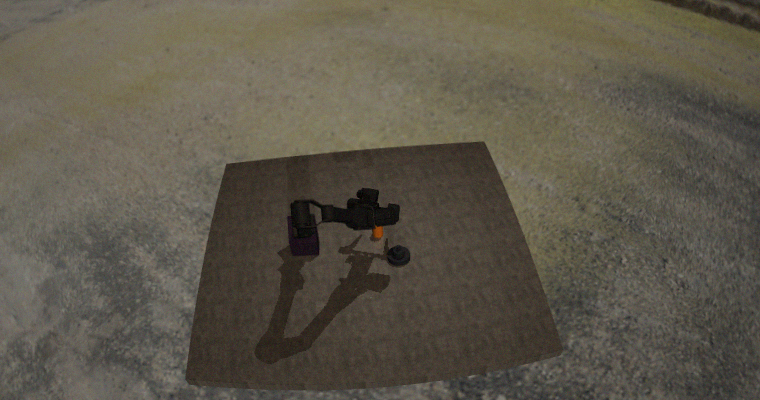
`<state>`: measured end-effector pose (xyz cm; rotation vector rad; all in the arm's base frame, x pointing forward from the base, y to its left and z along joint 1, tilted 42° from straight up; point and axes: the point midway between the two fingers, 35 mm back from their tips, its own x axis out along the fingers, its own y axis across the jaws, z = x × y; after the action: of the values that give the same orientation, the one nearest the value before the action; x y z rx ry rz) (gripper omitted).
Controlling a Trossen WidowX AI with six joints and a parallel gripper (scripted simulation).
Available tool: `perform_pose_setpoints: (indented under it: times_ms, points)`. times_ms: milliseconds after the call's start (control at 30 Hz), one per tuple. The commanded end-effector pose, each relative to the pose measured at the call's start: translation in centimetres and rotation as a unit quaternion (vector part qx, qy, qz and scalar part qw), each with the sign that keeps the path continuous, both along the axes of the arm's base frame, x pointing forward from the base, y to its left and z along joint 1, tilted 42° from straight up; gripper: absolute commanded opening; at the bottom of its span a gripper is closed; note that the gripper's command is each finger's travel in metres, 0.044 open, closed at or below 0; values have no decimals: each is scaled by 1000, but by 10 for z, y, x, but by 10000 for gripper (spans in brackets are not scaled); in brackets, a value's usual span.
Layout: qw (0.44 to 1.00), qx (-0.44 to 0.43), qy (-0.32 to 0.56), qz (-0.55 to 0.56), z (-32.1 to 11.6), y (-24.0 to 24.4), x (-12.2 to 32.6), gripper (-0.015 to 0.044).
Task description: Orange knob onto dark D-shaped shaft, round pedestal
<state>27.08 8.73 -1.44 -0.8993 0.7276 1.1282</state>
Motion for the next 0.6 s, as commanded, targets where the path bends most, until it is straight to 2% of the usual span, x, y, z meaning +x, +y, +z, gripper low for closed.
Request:
perform_pose_setpoints:
  times_ms: [0,100,200,300,400,567]
  points:
    - [998,-42,48,-25,-6,3,-1,440]
    - [978,-153,128,-68,-17,4,-6,440]
    - [941,-278,165,-102,-17,4,-10,440]
    - [892,-405,157,-125,-6,6,-11,440]
    - [839,-516,107,-133,14,13,-5,440]
    - [827,-539,90,-134,20,16,-2,440]
